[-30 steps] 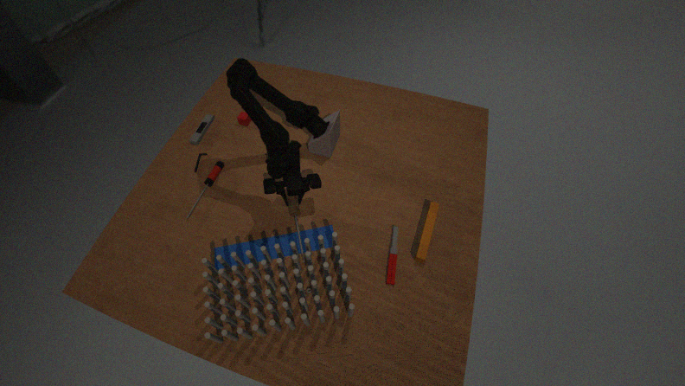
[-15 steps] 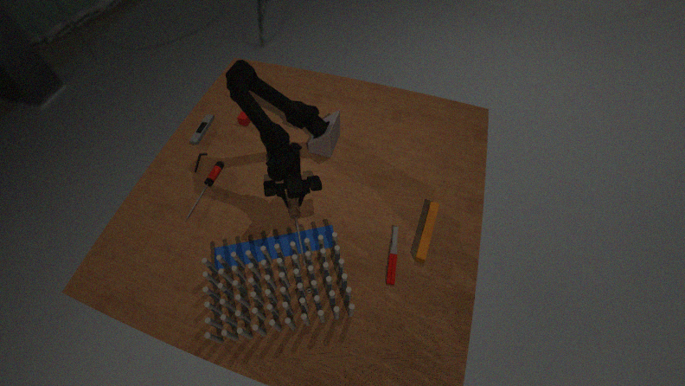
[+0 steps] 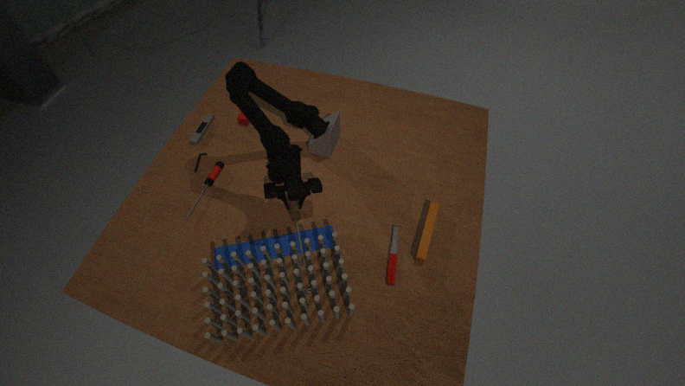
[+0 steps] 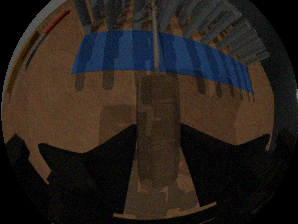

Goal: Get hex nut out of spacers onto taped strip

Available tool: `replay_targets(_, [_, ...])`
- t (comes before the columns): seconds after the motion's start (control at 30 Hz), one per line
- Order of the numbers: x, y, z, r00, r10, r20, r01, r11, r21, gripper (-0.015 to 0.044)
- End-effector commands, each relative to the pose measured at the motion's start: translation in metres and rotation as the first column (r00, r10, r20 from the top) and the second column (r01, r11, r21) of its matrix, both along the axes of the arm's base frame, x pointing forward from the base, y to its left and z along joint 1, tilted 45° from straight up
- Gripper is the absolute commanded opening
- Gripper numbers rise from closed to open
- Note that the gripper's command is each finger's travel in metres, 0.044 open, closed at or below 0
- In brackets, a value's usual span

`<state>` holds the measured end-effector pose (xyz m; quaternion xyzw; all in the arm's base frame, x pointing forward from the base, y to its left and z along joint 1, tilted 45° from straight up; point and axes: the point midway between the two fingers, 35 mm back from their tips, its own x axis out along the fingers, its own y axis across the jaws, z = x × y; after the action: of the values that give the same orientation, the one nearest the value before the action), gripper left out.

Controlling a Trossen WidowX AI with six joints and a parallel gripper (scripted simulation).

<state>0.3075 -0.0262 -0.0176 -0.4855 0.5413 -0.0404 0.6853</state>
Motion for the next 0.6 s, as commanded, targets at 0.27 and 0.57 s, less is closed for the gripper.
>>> replay_targets(0.27, [0.0107, 0.0036, -0.0001, 1.000, -0.002, 0.016, 0.002, 1.000, 0.001, 0.0000])
replay_targets(0.57, [0.0157, 0.0055, -0.0019, 1.000, -0.002, 0.016, 0.002, 1.000, 0.001, 0.0000])
